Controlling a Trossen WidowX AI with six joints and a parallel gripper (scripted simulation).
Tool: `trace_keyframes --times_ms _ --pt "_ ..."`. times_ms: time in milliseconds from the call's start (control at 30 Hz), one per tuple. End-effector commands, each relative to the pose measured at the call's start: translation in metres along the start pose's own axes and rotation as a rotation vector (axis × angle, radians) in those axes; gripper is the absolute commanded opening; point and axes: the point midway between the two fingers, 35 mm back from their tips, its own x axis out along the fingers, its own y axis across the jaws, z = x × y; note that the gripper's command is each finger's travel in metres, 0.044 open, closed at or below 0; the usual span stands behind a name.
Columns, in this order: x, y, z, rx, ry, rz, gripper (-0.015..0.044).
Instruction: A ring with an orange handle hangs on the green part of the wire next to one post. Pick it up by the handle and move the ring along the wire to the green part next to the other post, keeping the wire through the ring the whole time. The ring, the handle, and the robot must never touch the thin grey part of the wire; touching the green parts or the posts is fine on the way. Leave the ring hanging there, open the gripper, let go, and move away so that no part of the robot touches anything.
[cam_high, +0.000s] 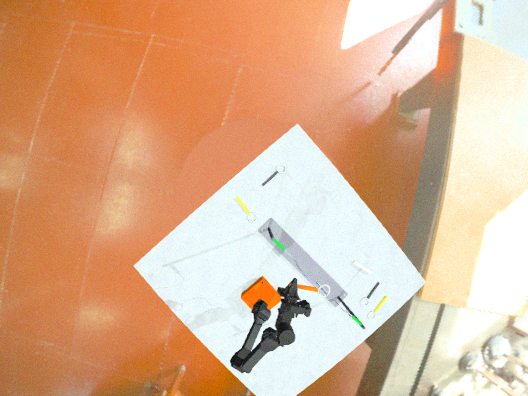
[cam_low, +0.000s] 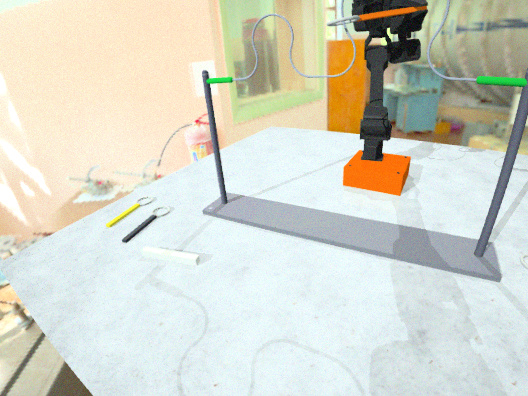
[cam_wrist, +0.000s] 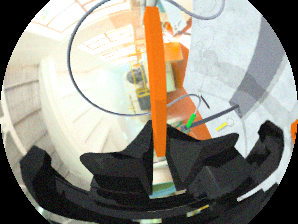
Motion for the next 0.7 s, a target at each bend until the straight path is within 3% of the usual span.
trace_keyframes --times_ms 0,667 --pt "-0.0011 0.0050 -0.0003 -0.022 -0.005 0.006 -0.0150" --pt "-0.0008 0.0031 -0.0003 -0.076 -0.012 -0.025 -0.0150"
